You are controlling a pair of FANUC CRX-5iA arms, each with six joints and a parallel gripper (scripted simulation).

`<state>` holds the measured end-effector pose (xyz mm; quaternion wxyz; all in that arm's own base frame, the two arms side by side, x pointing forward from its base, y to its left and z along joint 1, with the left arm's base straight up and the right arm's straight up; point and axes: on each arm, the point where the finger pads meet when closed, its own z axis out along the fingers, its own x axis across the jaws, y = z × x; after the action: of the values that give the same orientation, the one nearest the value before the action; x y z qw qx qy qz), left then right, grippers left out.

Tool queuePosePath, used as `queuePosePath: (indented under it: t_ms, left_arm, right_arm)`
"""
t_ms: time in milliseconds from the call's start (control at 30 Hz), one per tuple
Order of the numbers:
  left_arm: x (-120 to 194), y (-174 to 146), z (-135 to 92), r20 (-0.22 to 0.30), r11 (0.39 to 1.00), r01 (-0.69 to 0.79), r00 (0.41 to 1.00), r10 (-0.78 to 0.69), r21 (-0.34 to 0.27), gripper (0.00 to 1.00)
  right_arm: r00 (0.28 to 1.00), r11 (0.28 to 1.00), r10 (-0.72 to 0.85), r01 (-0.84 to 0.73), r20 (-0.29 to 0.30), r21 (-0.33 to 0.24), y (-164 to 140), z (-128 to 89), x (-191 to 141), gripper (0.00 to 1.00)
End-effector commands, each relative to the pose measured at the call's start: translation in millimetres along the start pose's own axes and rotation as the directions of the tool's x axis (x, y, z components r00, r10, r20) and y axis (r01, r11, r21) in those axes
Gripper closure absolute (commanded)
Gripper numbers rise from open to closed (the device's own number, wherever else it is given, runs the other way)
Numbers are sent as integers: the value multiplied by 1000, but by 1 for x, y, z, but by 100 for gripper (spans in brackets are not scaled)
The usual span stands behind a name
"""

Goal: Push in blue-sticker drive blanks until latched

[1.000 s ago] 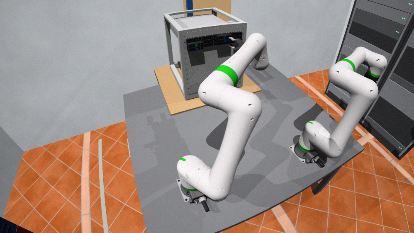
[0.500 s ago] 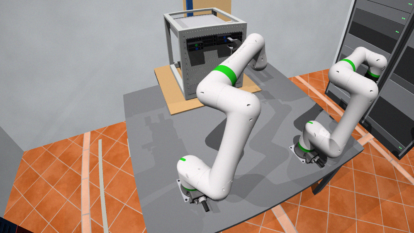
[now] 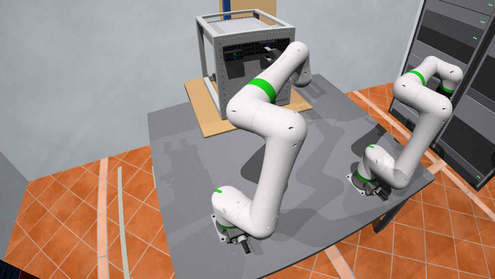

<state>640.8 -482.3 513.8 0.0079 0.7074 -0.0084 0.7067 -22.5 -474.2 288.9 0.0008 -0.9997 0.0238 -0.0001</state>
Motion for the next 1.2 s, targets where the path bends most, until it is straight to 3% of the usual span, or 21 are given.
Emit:
queuePosePath:
  t_ms: [0,733,1167]
  left_arm:
    - [0,-17,0,-3,1000,2,1000,-2,-1,0]
    - [-16,-131,0,-3,1000,2,1000,-2,-1,0]
    - [-19,-156,0,-3,1000,2,1000,-2,-1,0]
  right_arm:
    - [1000,1000,0,0,0,-2,0,-1,0,0]
    - [1000,1000,0,0,0,-2,0,-1,0,0]
    - [1000,1000,0,0,0,-2,0,-1,0,0]
